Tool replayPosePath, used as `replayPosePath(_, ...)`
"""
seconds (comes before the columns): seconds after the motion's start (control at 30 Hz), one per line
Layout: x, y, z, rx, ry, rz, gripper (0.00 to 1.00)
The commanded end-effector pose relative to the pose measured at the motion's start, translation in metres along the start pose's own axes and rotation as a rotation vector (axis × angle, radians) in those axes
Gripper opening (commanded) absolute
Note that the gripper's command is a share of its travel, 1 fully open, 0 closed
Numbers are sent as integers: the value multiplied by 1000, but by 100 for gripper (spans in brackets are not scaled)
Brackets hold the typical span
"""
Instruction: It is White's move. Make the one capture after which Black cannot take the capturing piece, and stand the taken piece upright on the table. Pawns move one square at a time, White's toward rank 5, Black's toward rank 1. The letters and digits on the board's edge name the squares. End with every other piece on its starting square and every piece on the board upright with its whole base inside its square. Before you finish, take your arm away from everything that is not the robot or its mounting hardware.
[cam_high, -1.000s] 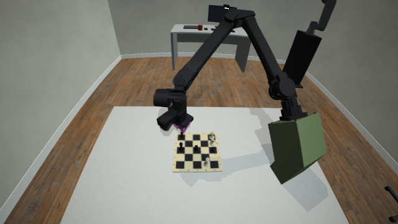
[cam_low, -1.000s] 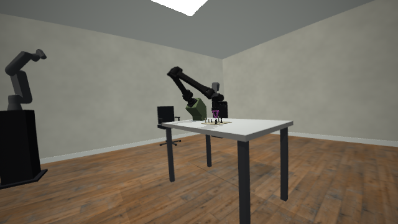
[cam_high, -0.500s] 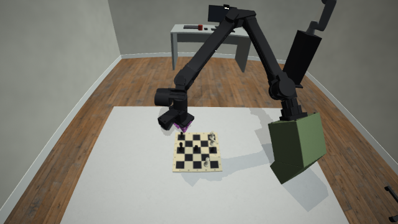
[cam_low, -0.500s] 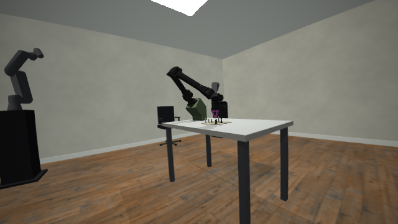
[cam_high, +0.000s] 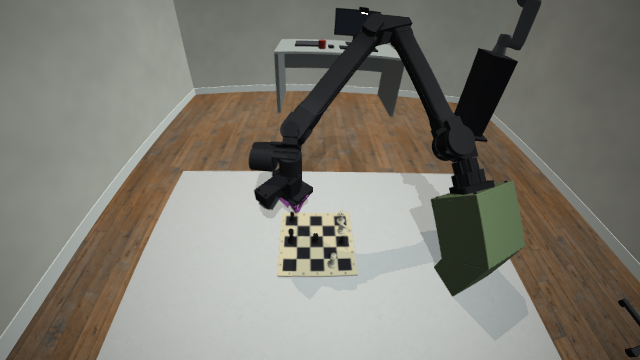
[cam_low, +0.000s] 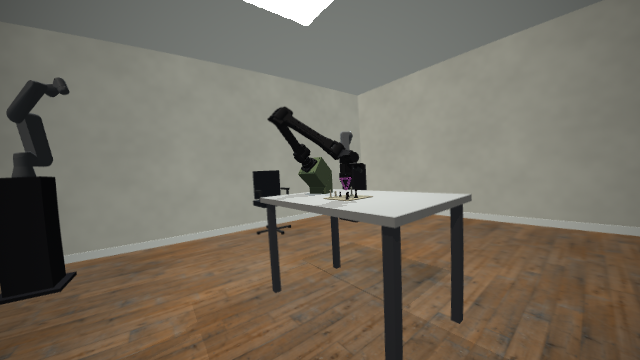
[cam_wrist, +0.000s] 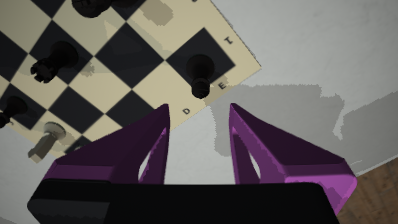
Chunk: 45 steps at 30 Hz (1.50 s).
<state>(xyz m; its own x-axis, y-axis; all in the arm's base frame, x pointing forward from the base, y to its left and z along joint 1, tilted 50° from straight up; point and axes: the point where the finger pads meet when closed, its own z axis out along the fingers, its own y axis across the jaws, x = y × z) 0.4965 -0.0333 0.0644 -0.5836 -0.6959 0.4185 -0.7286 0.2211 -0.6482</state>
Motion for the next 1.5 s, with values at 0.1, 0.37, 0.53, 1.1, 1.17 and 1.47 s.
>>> replayPosePath(0.1, 7, -9, 0, 7, -4, 21, 36)
replayPosePath(0.37, 7, -9, 0, 7, -4, 21, 36)
replayPosePath(0.53, 7, -9, 0, 7, -4, 21, 36)
replayPosePath(1.1, 7, -12, -2, 10, -6, 23, 36)
replayPosePath(1.17, 7, -13, -2, 10, -6, 25, 36)
replayPosePath(1.47, 7, -14, -2, 11, -6, 26, 36)
